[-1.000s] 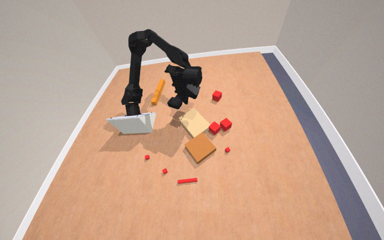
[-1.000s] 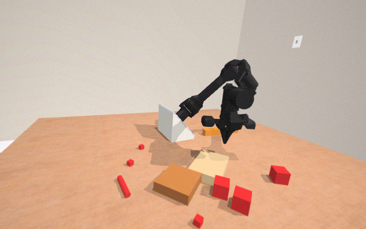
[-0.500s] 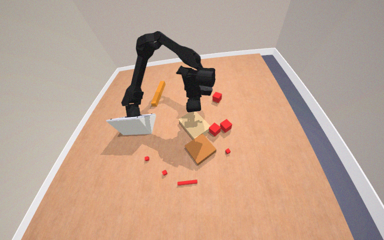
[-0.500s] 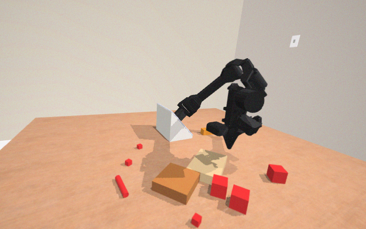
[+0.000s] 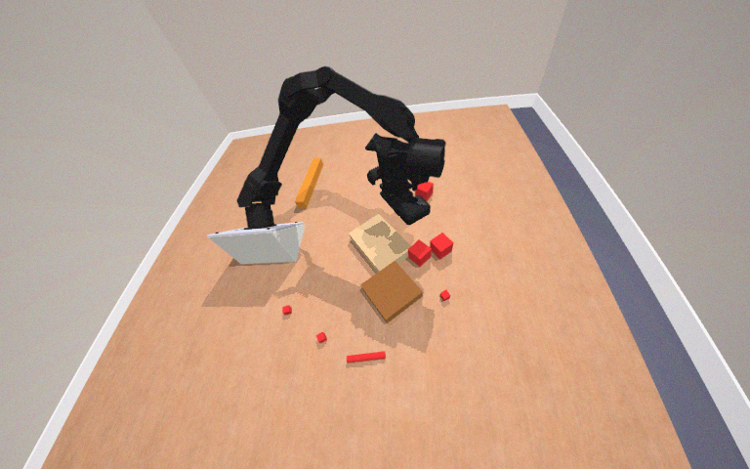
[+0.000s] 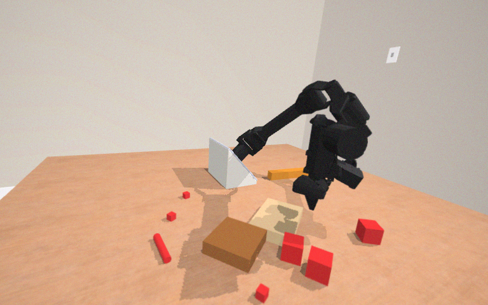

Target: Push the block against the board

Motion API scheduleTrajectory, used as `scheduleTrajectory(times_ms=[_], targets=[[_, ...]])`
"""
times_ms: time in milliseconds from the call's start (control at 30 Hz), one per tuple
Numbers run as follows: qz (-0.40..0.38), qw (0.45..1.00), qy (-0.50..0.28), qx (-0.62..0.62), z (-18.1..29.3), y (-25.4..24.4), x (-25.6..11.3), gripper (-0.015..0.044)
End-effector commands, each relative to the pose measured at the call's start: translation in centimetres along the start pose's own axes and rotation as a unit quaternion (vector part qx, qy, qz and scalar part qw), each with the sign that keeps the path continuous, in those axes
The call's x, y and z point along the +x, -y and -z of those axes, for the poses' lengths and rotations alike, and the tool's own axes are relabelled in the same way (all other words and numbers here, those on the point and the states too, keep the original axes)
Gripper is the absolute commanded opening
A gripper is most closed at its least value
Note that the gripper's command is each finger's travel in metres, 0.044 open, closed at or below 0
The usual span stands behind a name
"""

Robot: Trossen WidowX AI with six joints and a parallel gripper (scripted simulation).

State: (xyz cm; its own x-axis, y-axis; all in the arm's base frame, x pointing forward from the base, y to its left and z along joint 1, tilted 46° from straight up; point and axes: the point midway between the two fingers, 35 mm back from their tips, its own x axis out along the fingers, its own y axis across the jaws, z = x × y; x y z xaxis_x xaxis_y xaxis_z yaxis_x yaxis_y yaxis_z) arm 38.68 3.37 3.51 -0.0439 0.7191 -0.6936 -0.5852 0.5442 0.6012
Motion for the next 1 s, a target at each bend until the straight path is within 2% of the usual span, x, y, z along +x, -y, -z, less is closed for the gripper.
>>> scheduleTrajectory(times_ms=[0, 133, 233, 300, 967], targets=[[-0.002, 0.999, -0.005, -0.046, -0.3, 0.7, 0.4, 0.0000], [-0.002, 0.999, -0.005, -0.049, -0.4, 0.8, 0.7, 0.0000], [-0.002, 0.999, -0.004, -0.049, -0.4, 0.8, 4.7, 0.0000], [-0.003, 0.999, -0.004, -0.049, -0.3, 0.7, 5.9, 0.0000], [-0.002, 0.999, -0.004, -0.049, 1.3, 1.1, 5.8, 0.0000]])
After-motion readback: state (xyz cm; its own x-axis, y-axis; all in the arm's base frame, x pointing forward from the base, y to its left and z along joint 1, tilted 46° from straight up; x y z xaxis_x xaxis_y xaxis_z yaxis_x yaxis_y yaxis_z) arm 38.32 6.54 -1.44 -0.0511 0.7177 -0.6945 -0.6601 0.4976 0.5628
